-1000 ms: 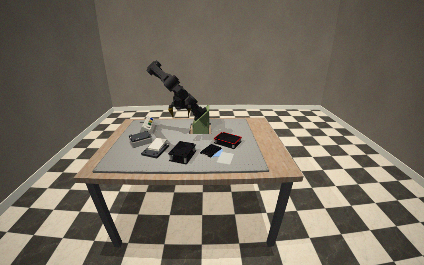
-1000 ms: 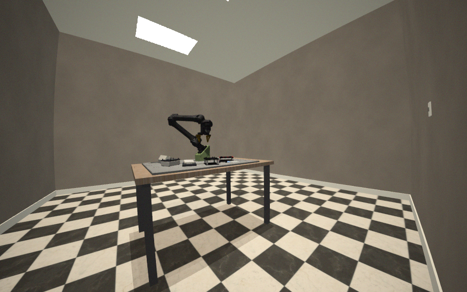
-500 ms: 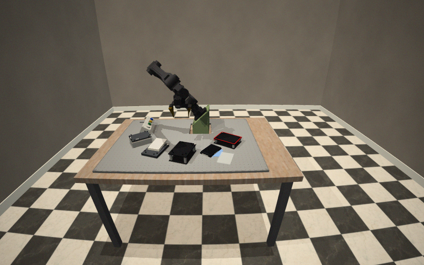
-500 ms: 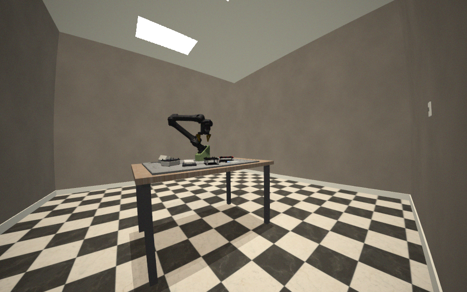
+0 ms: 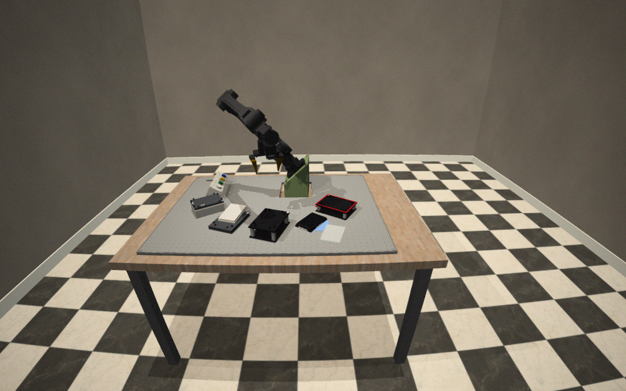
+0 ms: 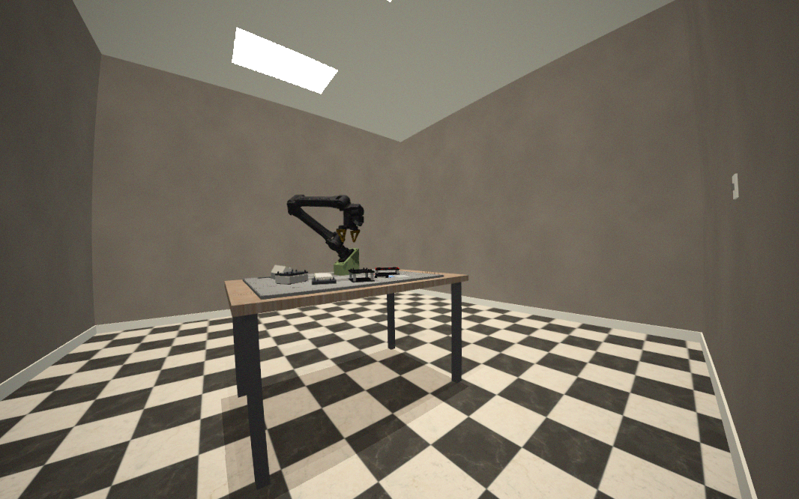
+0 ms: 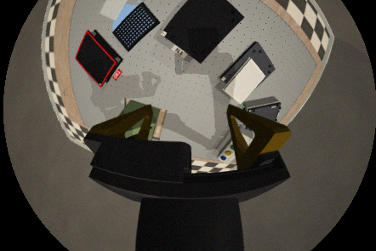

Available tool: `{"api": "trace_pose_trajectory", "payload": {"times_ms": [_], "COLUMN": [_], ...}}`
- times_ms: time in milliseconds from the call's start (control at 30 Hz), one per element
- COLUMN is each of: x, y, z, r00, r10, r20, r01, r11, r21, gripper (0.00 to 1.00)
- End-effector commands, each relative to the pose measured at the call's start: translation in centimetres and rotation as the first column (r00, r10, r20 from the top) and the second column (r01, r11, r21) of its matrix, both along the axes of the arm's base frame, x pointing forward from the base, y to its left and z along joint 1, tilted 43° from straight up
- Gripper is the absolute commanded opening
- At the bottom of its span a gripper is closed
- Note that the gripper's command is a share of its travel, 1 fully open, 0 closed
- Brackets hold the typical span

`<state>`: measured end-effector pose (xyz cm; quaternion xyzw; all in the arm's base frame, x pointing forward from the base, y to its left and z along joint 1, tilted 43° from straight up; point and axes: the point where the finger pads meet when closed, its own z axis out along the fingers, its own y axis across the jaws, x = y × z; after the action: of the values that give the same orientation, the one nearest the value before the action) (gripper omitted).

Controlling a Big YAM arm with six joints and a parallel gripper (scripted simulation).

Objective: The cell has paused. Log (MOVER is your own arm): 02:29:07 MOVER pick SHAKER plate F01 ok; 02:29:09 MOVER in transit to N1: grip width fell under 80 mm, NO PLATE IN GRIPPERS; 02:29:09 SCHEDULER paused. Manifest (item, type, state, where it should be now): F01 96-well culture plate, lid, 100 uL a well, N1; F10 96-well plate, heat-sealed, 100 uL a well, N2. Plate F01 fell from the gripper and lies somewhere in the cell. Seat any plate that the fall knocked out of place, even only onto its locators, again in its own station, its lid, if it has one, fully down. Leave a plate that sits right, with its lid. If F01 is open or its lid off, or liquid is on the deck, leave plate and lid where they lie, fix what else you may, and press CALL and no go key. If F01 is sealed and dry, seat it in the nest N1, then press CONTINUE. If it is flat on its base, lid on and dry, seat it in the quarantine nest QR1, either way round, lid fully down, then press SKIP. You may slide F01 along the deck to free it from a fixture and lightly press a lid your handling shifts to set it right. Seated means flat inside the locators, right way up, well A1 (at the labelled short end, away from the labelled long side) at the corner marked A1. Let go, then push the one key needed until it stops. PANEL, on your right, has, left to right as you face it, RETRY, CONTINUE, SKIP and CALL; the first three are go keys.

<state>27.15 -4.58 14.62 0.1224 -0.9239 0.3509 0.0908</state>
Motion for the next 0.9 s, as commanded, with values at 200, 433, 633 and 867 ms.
{"api": "trace_pose_trajectory", "payload": {"times_ms": [200, 433, 633, 867], "x": [1.16, 1.15, 1.14, 1.13], "y": [0.42, 0.41, 0.42, 0.41], "z": [1.00, 1.00, 0.99, 0.98], "r00": [0.939, 0.869, 0.753, 0.581], "r10": [0.275, 0.390, 0.515, 0.638], "r20": [-0.208, -0.306, -0.409, -0.505], "r01": [-0.268, -0.375, -0.489, -0.594], "r11": [0.961, 0.921, 0.855, 0.757], "r21": [0.062, 0.107, 0.176, 0.272], "gripper": [1.00, 1.00, 1.00, 1.00]}}
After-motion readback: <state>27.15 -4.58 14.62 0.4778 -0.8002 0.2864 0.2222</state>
